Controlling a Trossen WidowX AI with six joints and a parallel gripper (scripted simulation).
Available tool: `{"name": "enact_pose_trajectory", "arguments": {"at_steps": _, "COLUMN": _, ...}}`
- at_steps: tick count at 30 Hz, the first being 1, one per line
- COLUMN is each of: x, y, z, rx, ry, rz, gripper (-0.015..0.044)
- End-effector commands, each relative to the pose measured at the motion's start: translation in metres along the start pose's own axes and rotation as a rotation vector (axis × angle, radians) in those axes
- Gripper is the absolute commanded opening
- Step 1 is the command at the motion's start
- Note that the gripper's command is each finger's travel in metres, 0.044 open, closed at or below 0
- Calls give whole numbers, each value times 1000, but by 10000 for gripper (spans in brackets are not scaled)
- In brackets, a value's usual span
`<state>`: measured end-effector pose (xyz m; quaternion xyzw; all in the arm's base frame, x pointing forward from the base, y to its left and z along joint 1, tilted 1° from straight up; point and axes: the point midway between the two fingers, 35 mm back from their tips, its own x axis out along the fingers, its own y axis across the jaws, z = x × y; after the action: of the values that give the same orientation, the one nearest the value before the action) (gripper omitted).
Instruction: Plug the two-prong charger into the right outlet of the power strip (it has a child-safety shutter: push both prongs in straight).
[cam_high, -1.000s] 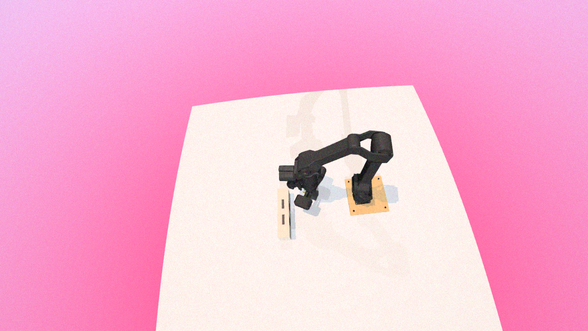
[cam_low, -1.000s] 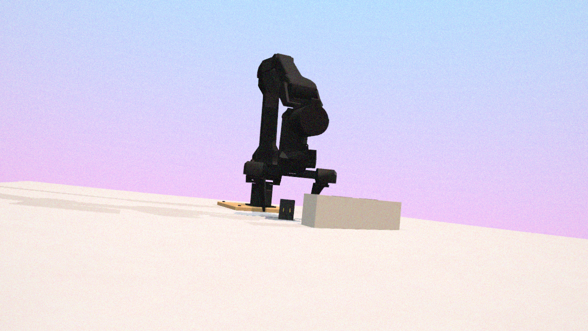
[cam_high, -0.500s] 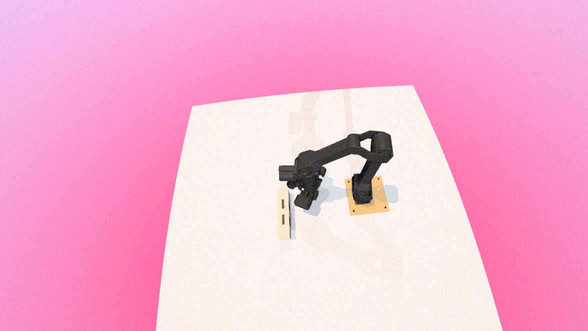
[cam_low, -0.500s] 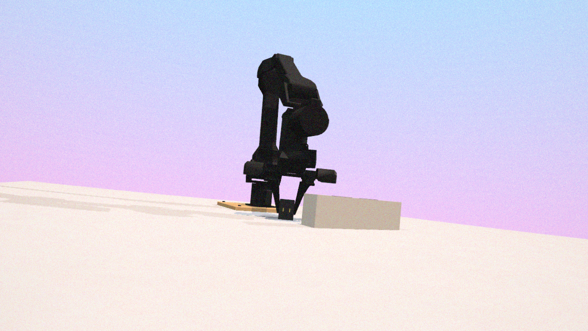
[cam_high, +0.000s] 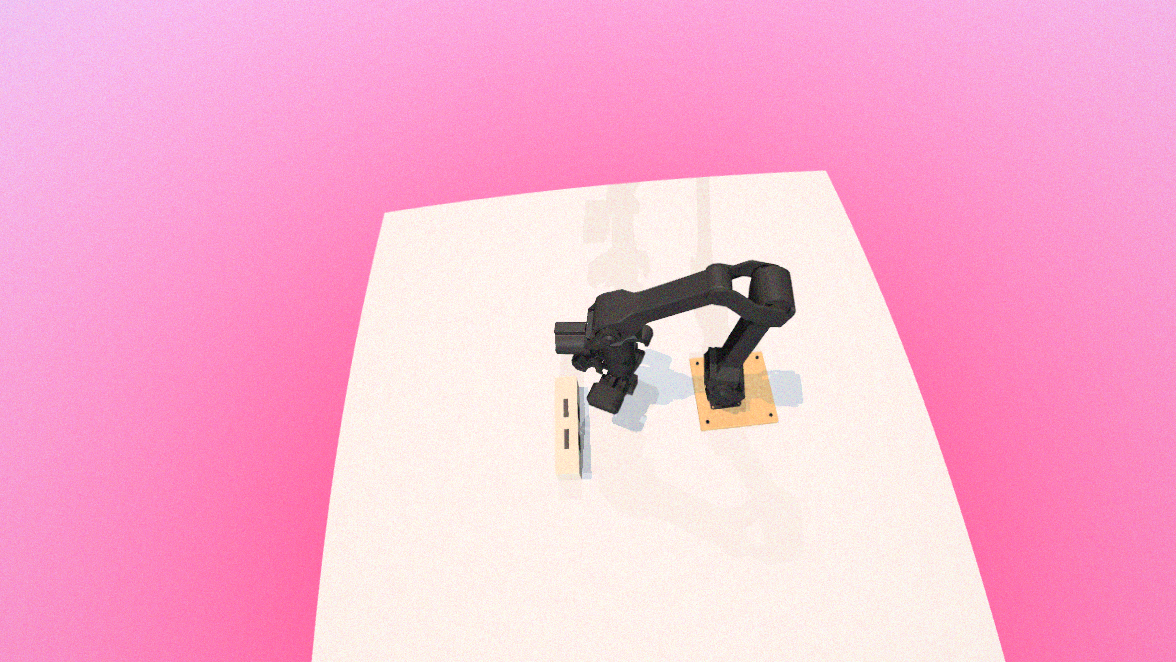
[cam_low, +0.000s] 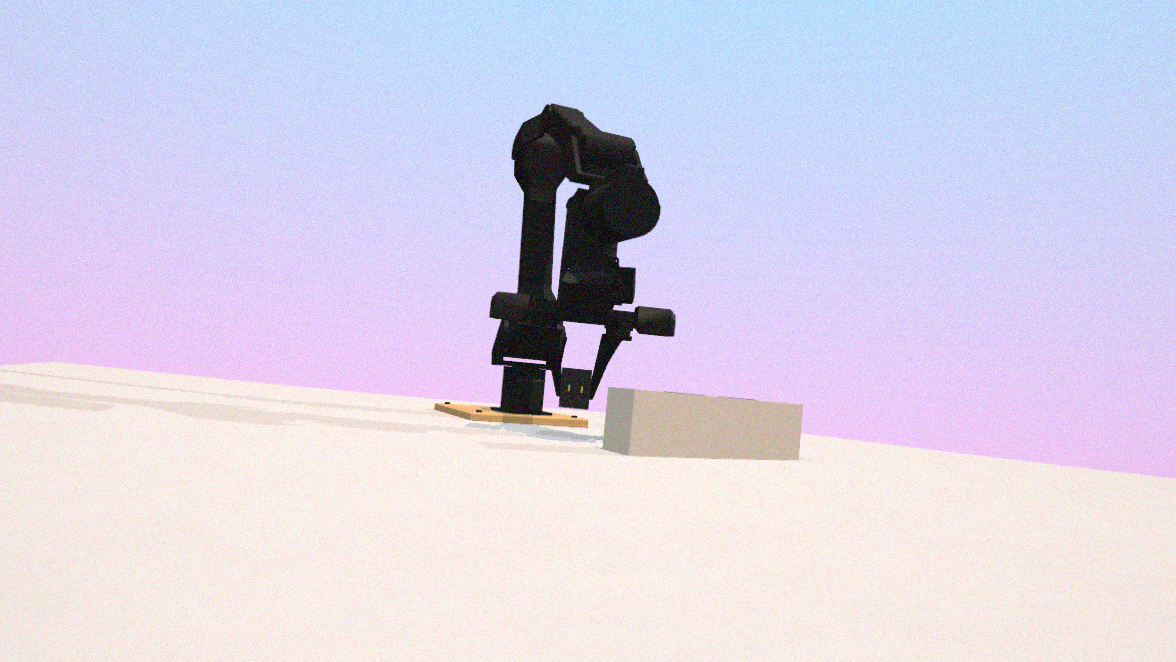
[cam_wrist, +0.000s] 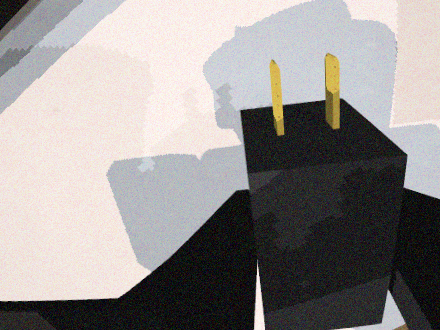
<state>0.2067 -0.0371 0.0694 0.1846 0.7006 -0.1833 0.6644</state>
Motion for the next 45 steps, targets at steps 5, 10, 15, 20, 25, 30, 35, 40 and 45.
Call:
{"name": "enact_pose_trajectory", "arguments": {"at_steps": 5, "x": -24, "y": 0, "z": -2, "rx": -5, "ry": -4, "rz": 6, "gripper": 0}}
{"name": "enact_pose_trajectory", "arguments": {"at_steps": 10, "x": -19, "y": 4, "z": -4, "rx": -47, "ry": -4, "rz": 3, "gripper": 0}}
{"name": "enact_pose_trajectory", "arguments": {"at_steps": 15, "x": -12, "y": 11, "z": -6, "rx": -112, "ry": -5, "rz": -2, "gripper": 0}}
{"name": "enact_pose_trajectory", "arguments": {"at_steps": 20, "x": -6, "y": 18, "z": -9, "rx": -178, "ry": -5, "rz": -7, "gripper": 0}}
{"name": "enact_pose_trajectory", "arguments": {"at_steps": 25, "x": 1, "y": 24, "z": -12, "rx": -243, "ry": -6, "rz": -11, "gripper": 0}}
{"name": "enact_pose_trajectory", "arguments": {"at_steps": 30, "x": 8, "y": 31, "z": -16, "rx": -309, "ry": -6, "rz": -16, "gripper": 0}}
{"name": "enact_pose_trajectory", "arguments": {"at_steps": 35, "x": 15, "y": 37, "z": -20, "rx": -374, "ry": -7, "rz": -21, "gripper": 0}}
{"name": "enact_pose_trajectory", "arguments": {"at_steps": 40, "x": 18, "y": 40, "z": -21, "rx": -402, "ry": -7, "rz": -23, "gripper": 0}}
{"name": "enact_pose_trajectory", "arguments": {"at_steps": 45, "x": 17, "y": 43, "z": -17, "rx": -410, "ry": -7, "rz": -24, "gripper": 0}}
